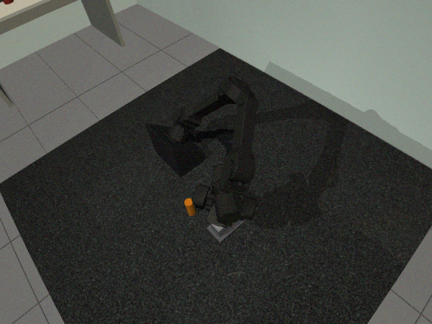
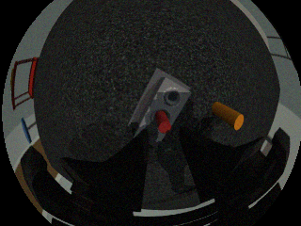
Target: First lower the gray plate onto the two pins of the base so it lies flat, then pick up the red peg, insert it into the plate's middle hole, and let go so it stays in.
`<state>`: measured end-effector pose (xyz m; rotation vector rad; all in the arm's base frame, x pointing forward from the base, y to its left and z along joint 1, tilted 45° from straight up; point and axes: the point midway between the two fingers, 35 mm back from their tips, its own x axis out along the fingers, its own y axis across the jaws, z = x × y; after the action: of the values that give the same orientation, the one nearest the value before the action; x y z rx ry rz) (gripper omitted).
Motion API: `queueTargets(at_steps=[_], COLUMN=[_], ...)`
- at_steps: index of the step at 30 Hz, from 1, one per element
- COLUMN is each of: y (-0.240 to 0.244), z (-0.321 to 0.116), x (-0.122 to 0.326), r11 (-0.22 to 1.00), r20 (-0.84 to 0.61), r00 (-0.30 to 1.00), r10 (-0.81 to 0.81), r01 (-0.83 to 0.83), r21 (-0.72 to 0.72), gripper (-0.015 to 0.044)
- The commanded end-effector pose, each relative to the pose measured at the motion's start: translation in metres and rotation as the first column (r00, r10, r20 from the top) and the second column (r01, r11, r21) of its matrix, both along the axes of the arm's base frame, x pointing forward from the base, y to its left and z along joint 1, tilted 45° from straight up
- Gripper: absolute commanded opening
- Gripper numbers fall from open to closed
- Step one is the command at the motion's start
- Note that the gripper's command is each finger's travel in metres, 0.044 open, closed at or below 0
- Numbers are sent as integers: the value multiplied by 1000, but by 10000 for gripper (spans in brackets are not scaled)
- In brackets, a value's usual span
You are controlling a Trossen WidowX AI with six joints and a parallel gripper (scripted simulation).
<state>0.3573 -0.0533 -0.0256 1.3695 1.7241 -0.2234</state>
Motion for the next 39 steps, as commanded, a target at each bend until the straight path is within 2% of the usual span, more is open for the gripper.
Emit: queueTargets(at_steps=[1,39], y=[0,-15], z=[0,17], x=[0,-8], r11=[1000,1000], r20=[0,-12], r00=[1000,1000], r10=[0,-8], r01=[0,8], r21=[0,5], gripper=[150,150])
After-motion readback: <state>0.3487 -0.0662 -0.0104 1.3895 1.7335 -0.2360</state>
